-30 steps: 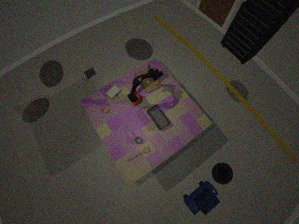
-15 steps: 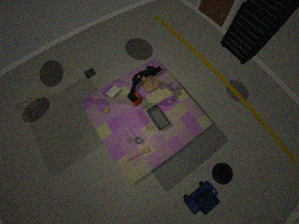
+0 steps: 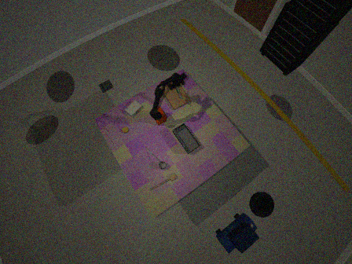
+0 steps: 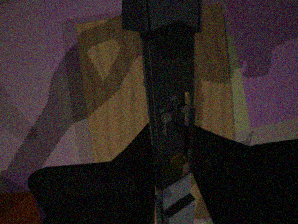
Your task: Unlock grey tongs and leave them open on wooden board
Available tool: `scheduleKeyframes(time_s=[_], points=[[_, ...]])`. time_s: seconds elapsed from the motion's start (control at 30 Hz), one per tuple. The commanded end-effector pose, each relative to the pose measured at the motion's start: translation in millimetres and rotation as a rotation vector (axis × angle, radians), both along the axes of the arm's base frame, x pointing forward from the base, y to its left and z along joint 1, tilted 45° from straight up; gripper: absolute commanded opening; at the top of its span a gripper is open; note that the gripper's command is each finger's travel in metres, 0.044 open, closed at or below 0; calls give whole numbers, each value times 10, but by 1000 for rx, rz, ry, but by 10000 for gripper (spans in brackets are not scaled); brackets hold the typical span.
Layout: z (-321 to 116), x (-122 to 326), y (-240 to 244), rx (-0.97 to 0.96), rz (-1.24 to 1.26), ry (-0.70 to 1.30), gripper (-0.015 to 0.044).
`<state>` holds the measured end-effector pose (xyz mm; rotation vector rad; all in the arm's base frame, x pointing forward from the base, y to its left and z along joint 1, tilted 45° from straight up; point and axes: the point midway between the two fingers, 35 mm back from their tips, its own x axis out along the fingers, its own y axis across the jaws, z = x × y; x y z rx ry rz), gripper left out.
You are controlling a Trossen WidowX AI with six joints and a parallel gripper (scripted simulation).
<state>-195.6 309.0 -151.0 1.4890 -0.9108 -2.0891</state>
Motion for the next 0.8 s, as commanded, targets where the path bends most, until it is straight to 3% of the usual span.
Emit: scheduleKeyframes(time_s=[0.0, 0.27, 0.77], points=[[-10, -9, -10, 12, 85, -88, -150], [-5, -14, -46, 33, 232, -225, -150], [-49, -20, -79, 34, 235, -228, -150]])
